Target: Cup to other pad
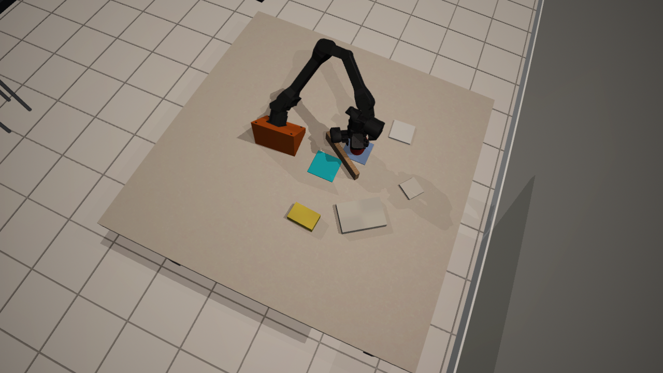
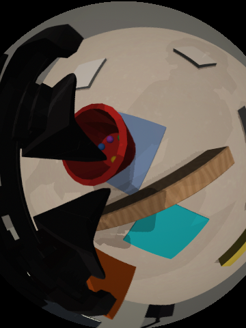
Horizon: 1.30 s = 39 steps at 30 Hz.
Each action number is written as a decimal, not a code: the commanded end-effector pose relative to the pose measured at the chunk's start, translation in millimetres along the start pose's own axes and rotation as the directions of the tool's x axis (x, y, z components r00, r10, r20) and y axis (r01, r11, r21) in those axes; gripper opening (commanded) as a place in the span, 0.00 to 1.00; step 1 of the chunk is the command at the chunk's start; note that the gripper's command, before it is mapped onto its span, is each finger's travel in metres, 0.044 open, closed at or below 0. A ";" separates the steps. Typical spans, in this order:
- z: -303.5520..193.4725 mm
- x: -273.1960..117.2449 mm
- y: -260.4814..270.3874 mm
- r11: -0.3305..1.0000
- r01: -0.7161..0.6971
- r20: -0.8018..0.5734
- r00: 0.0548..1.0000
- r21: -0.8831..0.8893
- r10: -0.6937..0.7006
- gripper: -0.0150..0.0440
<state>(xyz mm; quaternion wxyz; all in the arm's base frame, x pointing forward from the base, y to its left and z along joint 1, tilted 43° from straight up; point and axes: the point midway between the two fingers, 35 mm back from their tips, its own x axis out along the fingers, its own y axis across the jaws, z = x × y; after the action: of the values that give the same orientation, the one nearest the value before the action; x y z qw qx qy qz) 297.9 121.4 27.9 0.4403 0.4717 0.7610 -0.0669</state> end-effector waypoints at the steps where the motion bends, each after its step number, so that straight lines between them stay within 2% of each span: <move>1: -1.0 6.8 -1.4 1.000 -0.001 -0.006 1.000 0.008 0.001 0.50; 9: -1.7 13.8 -1.9 1.000 -0.002 -0.007 1.000 0.008 0.002 0.50; 13: -1.3 12.0 -1.0 1.000 0.001 -0.003 1.000 0.000 -0.001 0.33; 19: -1.3 12.0 -1.0 1.000 0.001 -0.003 1.000 0.000 -0.001 0.26; 26: -0.5 6.2 -0.5 1.000 0.001 -0.002 1.000 0.001 -0.001 0.25; 39: 1.7 -40.4 -0.3 1.000 0.001 -0.002 1.000 0.006 -0.001 0.25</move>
<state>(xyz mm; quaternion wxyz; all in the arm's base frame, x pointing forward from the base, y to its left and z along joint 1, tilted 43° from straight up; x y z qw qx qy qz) 302.2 100.8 48.7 0.4339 0.4741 0.7629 -0.0704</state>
